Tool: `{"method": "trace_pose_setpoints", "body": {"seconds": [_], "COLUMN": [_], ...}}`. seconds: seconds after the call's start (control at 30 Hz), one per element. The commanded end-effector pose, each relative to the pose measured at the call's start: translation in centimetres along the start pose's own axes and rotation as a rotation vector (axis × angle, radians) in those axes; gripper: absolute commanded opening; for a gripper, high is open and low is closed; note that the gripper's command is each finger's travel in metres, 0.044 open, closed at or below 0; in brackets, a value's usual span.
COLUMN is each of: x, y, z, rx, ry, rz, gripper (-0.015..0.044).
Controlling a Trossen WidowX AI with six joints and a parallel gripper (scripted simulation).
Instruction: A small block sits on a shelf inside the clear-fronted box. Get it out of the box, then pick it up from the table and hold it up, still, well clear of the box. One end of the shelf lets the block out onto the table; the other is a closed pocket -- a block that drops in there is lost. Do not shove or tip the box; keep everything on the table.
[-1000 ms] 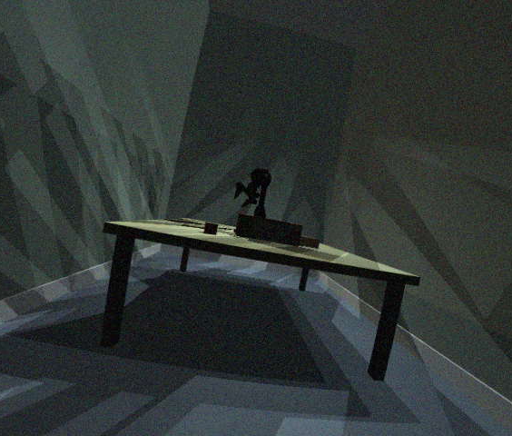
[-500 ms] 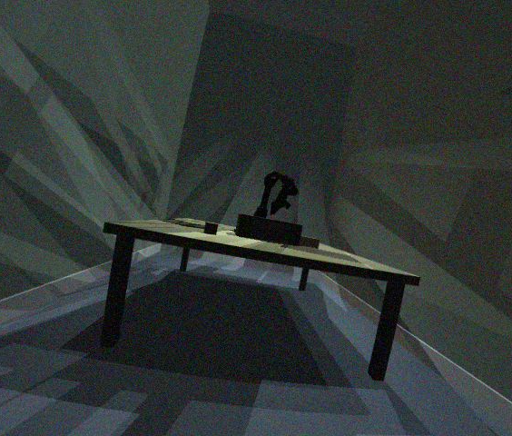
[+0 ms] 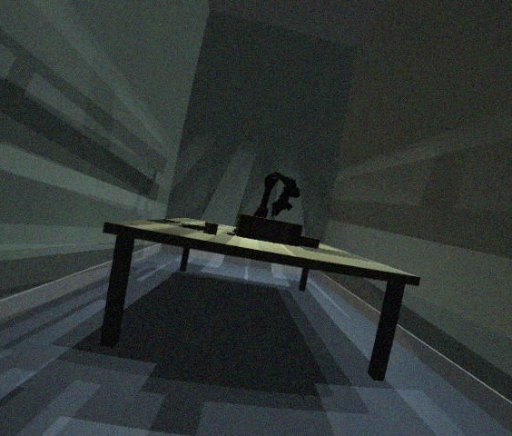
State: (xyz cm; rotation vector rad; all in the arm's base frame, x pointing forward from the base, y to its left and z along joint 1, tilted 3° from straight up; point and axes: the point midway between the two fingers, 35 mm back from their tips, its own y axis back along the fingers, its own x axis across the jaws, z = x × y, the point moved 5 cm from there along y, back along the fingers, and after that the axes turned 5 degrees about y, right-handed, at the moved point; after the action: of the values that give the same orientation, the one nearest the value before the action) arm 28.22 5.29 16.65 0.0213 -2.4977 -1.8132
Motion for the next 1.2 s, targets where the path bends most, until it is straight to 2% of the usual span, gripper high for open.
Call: {"method": "trace_pose_setpoints", "body": {"seconds": [0.0, 1.17], "x": [0.1, -0.1], "y": [-0.9, -6.1], "z": [0.4, 2.9], "rx": [-0.001, -0.002], "ry": [0.01, 0.01], "rz": [0.014, 0.014], "gripper": [0.04, 0.04]}}
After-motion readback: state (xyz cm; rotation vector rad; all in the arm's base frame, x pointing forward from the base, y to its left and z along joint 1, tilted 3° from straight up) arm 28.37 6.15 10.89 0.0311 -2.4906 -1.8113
